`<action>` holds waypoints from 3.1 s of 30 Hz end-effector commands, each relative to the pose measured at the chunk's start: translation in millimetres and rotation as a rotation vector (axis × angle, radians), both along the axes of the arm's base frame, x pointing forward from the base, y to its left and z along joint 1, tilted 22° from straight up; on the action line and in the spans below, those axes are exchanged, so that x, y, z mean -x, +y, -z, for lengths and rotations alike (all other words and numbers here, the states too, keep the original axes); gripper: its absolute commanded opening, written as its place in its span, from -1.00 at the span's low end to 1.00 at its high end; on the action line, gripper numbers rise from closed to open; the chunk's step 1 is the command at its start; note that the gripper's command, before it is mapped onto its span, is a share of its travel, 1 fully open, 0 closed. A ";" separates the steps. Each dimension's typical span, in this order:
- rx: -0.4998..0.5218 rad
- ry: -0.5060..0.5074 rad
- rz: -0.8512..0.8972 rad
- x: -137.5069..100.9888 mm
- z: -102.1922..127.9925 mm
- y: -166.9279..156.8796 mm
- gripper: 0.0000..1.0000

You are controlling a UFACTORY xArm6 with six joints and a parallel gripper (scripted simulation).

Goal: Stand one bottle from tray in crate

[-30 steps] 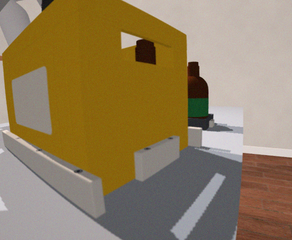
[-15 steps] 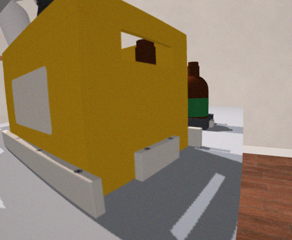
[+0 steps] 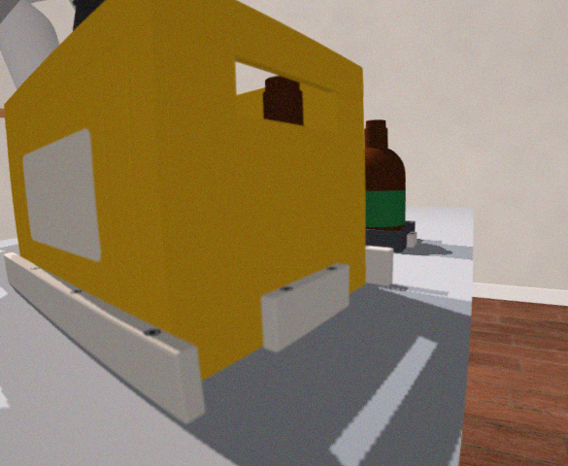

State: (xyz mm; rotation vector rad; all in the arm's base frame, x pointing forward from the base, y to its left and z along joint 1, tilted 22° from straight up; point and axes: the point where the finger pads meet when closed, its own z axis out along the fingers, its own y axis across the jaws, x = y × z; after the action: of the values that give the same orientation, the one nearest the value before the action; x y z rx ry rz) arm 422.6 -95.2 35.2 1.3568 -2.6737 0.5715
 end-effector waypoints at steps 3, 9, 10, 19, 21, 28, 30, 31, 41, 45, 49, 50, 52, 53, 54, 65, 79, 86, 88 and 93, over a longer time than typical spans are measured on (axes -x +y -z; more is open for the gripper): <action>0.000 -0.004 -0.001 -1.3 -1.2 0.2 0.30; 0.000 -0.004 -0.001 -1.3 -1.2 0.2 0.30; 0.000 -0.004 -0.001 -1.3 -1.2 0.2 0.30; 0.000 -0.004 -0.001 -1.3 -1.2 0.2 0.30; 0.000 -0.004 -0.001 -1.3 -1.3 0.2 0.30; 0.000 -0.004 -0.001 -1.3 -2.2 0.6 0.30; 0.000 -0.004 -0.001 -1.2 -3.1 1.0 0.30; 0.000 -0.004 -0.001 -1.1 -3.7 1.2 0.30; 0.000 -0.004 -0.001 -0.1 -14.3 5.4 0.30; 0.000 -0.004 -0.001 0.5 -19.9 7.6 0.30; 0.000 -0.004 -0.001 1.4 -28.6 11.1 0.30; 0.000 -0.004 -0.001 1.6 -31.0 12.0 0.30; 0.000 -0.004 -0.001 2.1 -35.8 13.9 0.30; 0.000 -0.004 -0.001 2.3 -38.2 14.9 0.30; 0.000 -0.004 -0.001 2.5 -40.7 15.9 0.30; 0.000 -0.004 -0.001 4.6 -61.8 24.2 0.30; 0.000 -0.004 -0.001 6.2 -77.1 30.3 0.30; 0.000 -0.004 -0.001 6.3 -78.6 30.9 0.30; 0.000 -0.004 -0.001 6.3 -78.7 30.9 -1.00; 0.000 -0.004 -0.001 6.3 -78.7 30.9 -1.00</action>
State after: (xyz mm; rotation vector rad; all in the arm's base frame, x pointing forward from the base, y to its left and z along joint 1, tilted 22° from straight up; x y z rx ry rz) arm 415.0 -64.6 112.5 1.3568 -2.6733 0.5716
